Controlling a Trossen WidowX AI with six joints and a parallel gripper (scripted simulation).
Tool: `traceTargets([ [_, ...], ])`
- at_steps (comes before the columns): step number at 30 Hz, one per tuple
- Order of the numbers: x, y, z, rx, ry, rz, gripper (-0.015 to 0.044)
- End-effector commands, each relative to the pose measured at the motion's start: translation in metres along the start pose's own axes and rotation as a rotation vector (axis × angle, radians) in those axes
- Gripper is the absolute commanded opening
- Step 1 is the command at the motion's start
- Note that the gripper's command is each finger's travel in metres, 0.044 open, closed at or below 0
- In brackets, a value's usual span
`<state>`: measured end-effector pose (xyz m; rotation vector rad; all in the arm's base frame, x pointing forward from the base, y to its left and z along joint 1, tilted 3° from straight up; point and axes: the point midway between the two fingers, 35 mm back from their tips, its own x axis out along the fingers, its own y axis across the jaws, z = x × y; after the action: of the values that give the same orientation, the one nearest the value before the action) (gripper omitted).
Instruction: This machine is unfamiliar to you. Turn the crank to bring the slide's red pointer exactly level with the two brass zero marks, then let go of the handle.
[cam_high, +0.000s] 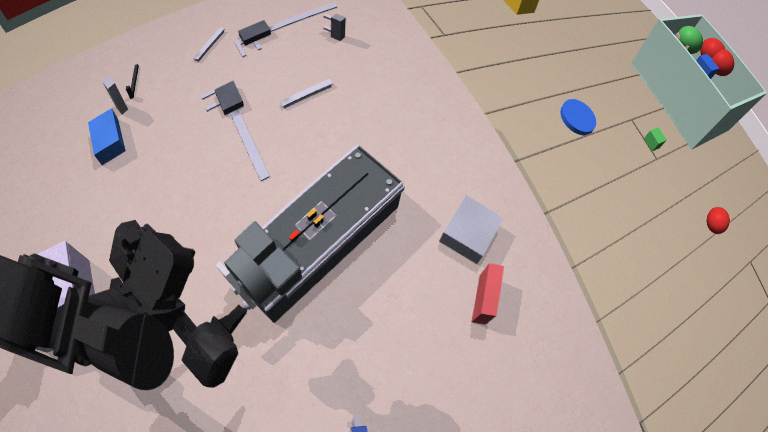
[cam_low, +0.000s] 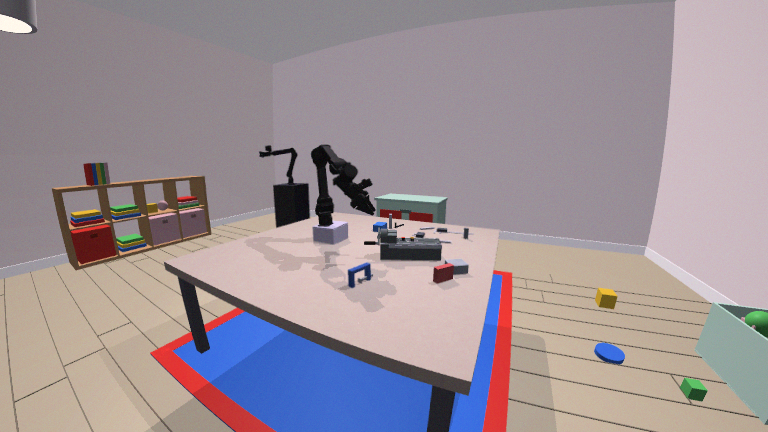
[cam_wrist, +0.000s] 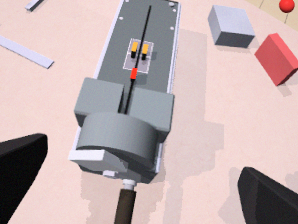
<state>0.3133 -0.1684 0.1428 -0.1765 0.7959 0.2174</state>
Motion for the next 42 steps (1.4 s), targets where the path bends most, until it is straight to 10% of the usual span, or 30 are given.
traceTargets([
  [1, 0.005, -0.001, 0.005, -0.092, 0.033, 0.016, 0.044],
  [42, 0.09, 0.02, 0.108, -2.147, 0.297, 0.57, 0.044],
])
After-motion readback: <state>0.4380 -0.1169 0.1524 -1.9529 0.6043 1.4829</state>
